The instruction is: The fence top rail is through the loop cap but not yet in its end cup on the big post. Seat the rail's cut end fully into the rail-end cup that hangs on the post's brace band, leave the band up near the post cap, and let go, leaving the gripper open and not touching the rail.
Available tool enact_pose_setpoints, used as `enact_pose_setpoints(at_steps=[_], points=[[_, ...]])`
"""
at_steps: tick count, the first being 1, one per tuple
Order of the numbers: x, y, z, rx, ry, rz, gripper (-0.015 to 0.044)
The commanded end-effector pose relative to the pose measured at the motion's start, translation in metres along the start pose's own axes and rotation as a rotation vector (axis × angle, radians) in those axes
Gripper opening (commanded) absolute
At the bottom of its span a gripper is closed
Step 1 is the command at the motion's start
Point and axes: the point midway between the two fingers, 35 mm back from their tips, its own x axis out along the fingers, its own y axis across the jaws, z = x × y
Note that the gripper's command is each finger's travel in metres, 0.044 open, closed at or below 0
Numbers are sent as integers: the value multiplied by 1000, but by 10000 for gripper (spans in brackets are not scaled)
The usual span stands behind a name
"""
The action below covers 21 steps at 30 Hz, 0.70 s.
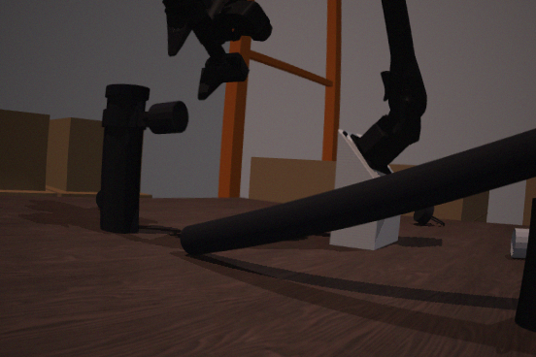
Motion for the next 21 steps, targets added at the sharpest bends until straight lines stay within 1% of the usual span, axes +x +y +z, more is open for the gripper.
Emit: enact_pose_setpoints(at_steps=[1, 3, 7, 21], points=[[0, 3, -2, -41, -4, 5, 440], [2, 4, -2, -40, -4, 5, 440], [20, 14, -3, -41, -5, 5, 440], [34, 15, -4, -40, -3, 5, 440]])
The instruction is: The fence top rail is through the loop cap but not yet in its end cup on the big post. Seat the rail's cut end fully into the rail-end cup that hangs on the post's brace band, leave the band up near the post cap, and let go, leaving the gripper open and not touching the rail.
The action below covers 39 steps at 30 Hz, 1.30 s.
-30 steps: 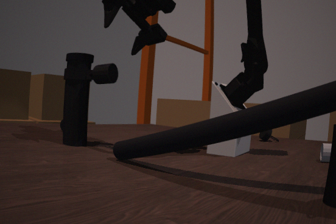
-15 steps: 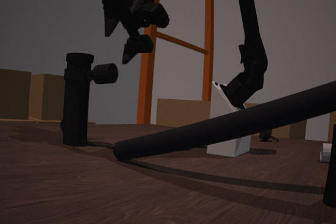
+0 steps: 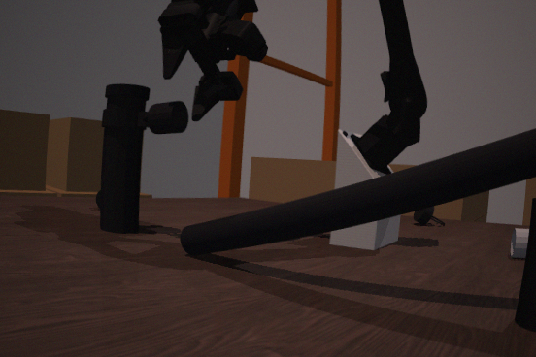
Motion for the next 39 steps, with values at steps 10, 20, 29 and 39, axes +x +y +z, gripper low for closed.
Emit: enact_pose_setpoints(at_steps=[10, 20, 29, 39], points=[[24, -1, 0, 4, -3, -2, 440], [41, -1, 0, 4, -4, -3, 440], [55, -1, 2, 3, -6, -4, 440], [66, -1, 3, 2, -9, -6, 387]])
